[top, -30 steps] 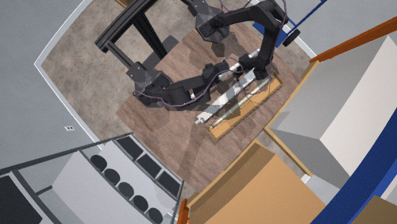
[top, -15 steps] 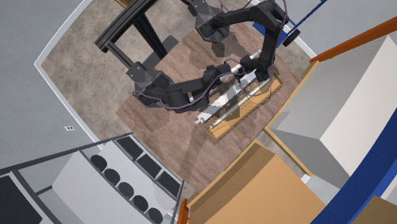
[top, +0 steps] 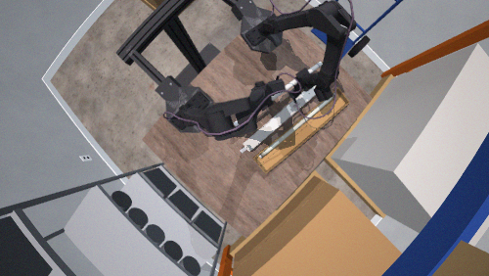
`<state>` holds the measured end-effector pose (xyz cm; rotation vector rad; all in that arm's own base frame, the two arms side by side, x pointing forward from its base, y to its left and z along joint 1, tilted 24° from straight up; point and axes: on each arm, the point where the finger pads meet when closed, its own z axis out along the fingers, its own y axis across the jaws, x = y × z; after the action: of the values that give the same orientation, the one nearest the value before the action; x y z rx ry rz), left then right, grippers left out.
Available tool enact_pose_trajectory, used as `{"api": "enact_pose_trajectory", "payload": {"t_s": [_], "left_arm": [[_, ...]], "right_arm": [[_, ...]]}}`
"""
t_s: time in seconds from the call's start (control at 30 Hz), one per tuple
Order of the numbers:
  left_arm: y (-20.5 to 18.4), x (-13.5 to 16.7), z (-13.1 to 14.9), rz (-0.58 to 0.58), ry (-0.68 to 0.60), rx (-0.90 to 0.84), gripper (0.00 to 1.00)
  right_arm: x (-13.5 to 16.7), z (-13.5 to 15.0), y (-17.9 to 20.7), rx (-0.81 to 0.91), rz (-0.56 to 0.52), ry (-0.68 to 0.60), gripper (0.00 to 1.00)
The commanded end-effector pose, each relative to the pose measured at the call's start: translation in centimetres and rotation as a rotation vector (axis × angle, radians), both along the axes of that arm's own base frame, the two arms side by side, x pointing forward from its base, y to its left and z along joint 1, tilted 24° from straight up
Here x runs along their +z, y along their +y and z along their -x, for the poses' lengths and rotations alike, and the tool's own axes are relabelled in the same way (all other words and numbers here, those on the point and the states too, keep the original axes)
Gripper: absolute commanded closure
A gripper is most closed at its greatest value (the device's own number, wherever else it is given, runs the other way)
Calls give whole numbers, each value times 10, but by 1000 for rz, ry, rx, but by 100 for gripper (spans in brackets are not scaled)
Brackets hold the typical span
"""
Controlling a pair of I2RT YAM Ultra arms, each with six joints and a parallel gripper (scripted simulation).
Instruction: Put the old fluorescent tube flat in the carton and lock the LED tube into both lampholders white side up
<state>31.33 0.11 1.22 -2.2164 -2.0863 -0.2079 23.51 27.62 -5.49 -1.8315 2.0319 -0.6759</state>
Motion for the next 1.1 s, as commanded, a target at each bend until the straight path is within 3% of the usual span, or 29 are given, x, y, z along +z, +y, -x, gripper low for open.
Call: {"api": "enact_pose_trajectory", "payload": {"t_s": [0.0, 0.4, 0.53, 0.93, 1.07], "left_arm": [[-8, -1, 6, 19, 29, -15, 89], [-8, -6, 15, 20, 51, -16, 89], [-10, 2, -2, 25, 16, -19, 89], [-11, 4, -5, 24, 20, -19, 89], [-10, 9, -3, 24, 5, -21, 89]], "right_arm": [[21, -7, 29, 23, -96, -34, 89], [1, 1, 7, 21, -33, -4, 89], [8, -8, 21, 16, -64, -19, 89], [24, -22, 20, 6, -81, -47, 89], [23, -12, 27, 25, -88, -37, 89]]}}
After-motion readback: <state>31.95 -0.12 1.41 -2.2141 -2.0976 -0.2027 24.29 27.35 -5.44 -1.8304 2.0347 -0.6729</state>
